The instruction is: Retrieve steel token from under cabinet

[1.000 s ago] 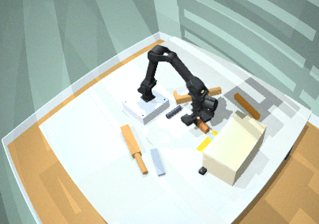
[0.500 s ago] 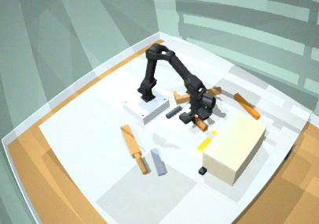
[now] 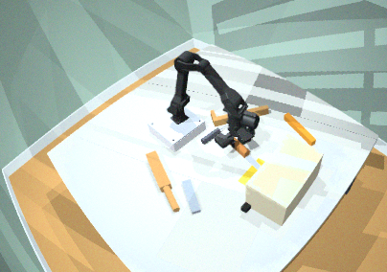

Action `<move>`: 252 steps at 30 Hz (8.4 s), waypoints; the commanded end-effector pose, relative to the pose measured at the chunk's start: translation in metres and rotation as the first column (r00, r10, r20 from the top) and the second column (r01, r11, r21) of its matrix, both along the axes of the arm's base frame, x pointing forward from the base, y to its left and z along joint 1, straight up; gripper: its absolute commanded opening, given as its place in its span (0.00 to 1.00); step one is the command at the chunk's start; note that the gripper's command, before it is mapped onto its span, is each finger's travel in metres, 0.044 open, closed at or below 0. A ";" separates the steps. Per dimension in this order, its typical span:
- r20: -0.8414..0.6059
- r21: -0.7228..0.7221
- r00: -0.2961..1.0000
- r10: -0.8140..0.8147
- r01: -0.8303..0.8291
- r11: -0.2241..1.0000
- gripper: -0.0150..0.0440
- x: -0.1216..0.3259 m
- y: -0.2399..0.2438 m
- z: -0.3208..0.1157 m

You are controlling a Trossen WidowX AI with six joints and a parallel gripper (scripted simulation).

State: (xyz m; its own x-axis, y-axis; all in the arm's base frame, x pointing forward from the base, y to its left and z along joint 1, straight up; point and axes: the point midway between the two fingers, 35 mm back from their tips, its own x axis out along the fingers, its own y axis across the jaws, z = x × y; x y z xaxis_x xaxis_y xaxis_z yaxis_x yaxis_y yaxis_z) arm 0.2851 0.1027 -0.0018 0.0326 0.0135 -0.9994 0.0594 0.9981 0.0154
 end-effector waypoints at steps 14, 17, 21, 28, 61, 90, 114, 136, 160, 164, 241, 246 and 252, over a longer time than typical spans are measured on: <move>-0.006 0.000 1.000 -0.001 0.001 1.000 0.25 -0.022 0.002 -0.002; -0.006 0.000 1.000 -0.001 0.001 1.000 0.25 -0.026 0.002 -0.002; -0.007 0.000 1.000 -0.001 0.001 1.000 0.25 -0.031 0.003 -0.002; -0.008 0.000 1.000 -0.001 0.001 1.000 0.25 -0.041 0.004 -0.002; -0.005 -0.001 0.999 0.049 -0.049 0.999 0.25 -0.068 0.007 -0.002; -0.005 -0.007 0.961 0.277 -0.277 0.961 0.25 -0.068 0.008 -0.001; -0.005 -0.012 0.890 0.455 -0.455 0.890 0.25 -0.068 0.008 0.000; -0.005 -0.016 0.798 0.603 -0.603 0.798 0.25 -0.068 0.008 0.000; -0.007 -0.021 0.687 0.727 -0.727 0.686 0.25 -0.065 0.006 0.000; -0.007 -0.021 0.682 0.731 -0.731 0.682 0.25 -0.063 0.003 0.000; -0.009 -0.028 0.662 0.750 -0.749 0.661 0.25 -0.028 -0.060 0.001; -0.009 -0.028 0.662 0.750 -0.749 0.661 0.25 -0.028 -0.065 0.001; -0.010 -0.028 0.662 0.750 -0.749 0.661 0.25 -0.027 -0.071 0.001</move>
